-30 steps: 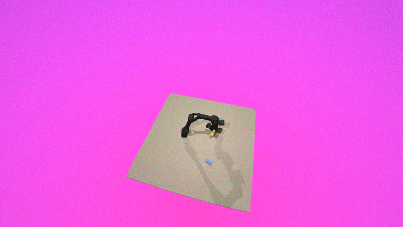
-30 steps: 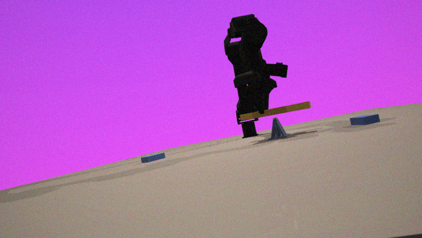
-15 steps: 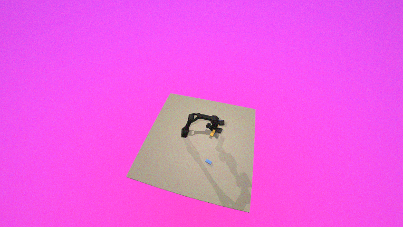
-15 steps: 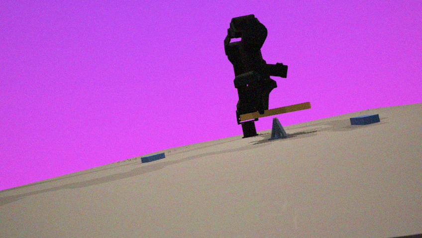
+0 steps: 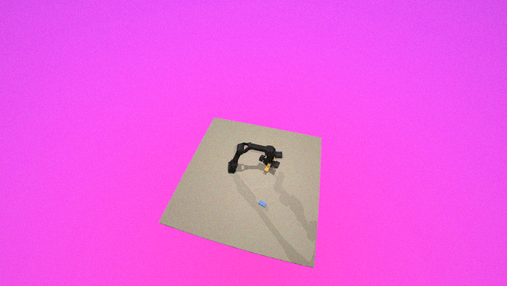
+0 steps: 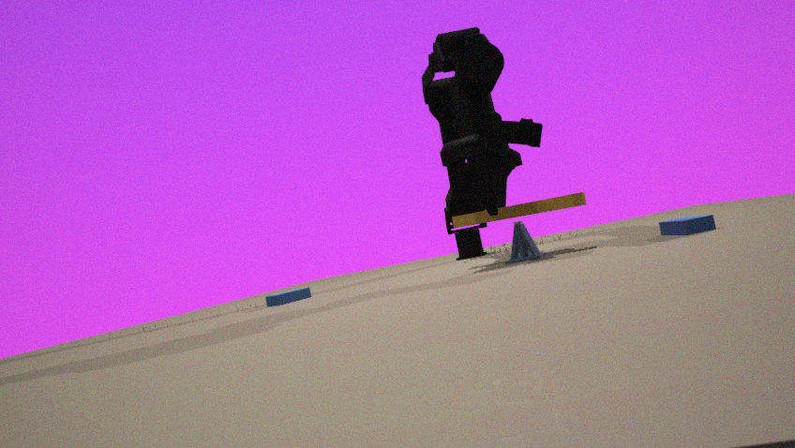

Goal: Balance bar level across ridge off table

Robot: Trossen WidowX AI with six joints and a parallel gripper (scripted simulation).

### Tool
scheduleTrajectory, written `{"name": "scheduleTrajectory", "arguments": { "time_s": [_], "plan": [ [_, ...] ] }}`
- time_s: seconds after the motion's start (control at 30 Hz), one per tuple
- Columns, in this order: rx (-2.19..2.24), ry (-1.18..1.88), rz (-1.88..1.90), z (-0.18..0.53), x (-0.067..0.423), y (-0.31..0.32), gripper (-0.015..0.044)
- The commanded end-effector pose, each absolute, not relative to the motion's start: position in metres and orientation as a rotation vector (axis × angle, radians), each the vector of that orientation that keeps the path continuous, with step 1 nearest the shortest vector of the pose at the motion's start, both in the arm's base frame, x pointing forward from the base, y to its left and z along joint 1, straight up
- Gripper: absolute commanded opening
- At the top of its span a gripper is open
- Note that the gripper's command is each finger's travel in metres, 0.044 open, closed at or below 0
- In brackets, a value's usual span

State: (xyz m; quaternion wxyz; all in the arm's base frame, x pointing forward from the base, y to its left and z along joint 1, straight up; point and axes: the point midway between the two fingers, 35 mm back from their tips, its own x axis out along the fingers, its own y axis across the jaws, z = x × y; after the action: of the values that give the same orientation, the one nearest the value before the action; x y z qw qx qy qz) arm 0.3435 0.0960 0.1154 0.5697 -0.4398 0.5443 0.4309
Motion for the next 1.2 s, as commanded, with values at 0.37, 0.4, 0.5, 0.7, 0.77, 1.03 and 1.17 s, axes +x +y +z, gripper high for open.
{"name": "scheduleTrajectory", "arguments": {
  "time_s": [0.37, 0.4, 0.5, 0.7, 0.77, 1.03, 1.17],
  "plan": [
    [-1.033, 1.28, 1.01, 0.1133, 0.3438, 0.0957, 0.0],
    [-1.033, 1.28, 1.01, 0.1132, 0.3438, 0.0957, 0.0],
    [-1.033, 1.28, 1.01, 0.113, 0.3438, 0.0957, 0.0],
    [-1.033, 1.28, 1.01, 0.1125, 0.3438, 0.0957, 0.0],
    [-1.033, 1.28, 1.01, 0.1123, 0.3439, 0.0957, 0.0],
    [-1.033, 1.28, 1.01, 0.1116, 0.3439, 0.0958, 0.0],
    [-1.033, 1.28, 1.01, 0.1113, 0.3439, 0.0958, 0.0]
  ]
}}
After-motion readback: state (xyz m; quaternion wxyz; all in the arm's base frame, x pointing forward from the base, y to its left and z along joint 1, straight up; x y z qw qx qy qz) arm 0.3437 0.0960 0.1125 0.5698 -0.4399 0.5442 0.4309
